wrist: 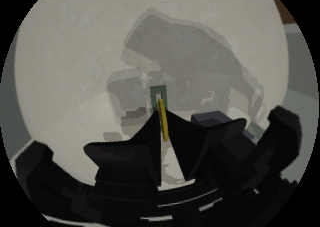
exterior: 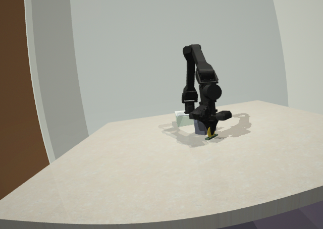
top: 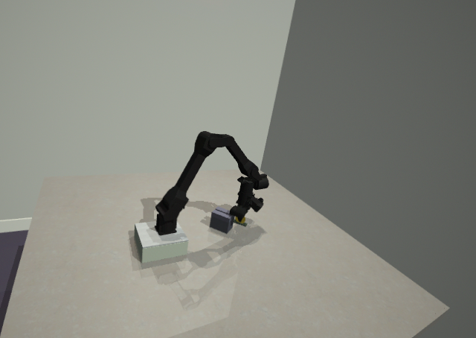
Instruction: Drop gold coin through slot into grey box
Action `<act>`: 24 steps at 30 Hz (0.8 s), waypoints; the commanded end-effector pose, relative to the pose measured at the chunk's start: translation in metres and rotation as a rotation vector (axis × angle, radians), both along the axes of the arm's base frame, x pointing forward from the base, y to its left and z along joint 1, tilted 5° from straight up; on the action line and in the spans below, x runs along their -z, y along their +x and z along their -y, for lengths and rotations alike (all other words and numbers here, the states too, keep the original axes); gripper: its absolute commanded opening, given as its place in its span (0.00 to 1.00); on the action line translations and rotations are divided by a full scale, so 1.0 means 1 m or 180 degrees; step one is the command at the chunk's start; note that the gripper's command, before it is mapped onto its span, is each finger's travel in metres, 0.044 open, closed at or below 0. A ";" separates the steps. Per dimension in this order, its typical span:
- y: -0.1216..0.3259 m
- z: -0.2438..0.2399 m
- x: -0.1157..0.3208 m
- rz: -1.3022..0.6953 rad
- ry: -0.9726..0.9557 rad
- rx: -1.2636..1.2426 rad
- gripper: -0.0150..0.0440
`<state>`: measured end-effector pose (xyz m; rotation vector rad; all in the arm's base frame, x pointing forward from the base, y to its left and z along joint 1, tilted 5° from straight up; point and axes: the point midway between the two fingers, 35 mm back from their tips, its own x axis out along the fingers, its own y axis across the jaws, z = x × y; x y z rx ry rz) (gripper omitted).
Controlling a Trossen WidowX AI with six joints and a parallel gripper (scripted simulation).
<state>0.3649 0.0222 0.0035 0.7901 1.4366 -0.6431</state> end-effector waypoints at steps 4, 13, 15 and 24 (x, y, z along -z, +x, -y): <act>-0.001 -0.001 0.002 -0.0014 0.0014 0.0011 0.25; 0.001 0.000 -0.012 -0.0013 0.0014 0.0011 0.25; 0.001 0.001 -0.017 -0.0013 0.0013 0.0011 0.25; 0.001 0.002 -0.039 -0.0012 0.0013 0.0011 0.25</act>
